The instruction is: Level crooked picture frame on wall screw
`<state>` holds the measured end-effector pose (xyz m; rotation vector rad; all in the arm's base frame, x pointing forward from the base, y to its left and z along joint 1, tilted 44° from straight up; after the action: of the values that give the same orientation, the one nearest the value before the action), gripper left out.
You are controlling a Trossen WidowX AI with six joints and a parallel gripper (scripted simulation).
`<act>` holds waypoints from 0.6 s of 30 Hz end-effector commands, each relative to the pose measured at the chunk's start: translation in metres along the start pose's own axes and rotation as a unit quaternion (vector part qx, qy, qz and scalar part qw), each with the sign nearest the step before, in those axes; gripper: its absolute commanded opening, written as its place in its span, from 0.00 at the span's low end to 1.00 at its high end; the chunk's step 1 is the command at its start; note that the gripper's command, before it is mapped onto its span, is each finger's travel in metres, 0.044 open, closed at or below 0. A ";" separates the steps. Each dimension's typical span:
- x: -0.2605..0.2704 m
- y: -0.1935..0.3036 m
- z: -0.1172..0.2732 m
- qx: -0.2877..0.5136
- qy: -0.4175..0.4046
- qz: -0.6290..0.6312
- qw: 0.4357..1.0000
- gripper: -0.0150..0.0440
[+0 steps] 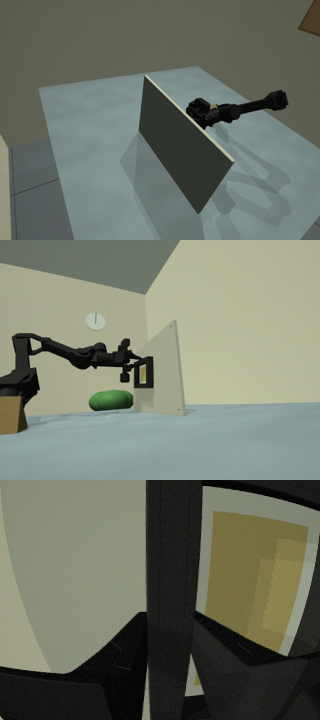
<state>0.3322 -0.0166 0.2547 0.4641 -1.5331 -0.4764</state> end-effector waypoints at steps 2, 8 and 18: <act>-0.001 0.000 0.000 -0.001 0.000 0.013 1.000 0.25; -0.001 0.000 0.000 -0.001 0.000 0.029 1.000 0.25; -0.001 0.001 0.000 -0.001 0.000 0.044 0.999 0.30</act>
<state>0.3323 -0.0156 0.2543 0.3912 -1.5462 -0.4058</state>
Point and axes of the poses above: the point midway between the two fingers, 35 mm back from their tips, its own z axis back along the fingers, its own x axis across the jaws, y = z × x, the point moved 6 cm from there along z, back along the fingers, and after that the axes turned 15 degrees about z, right-handed, at the moved point
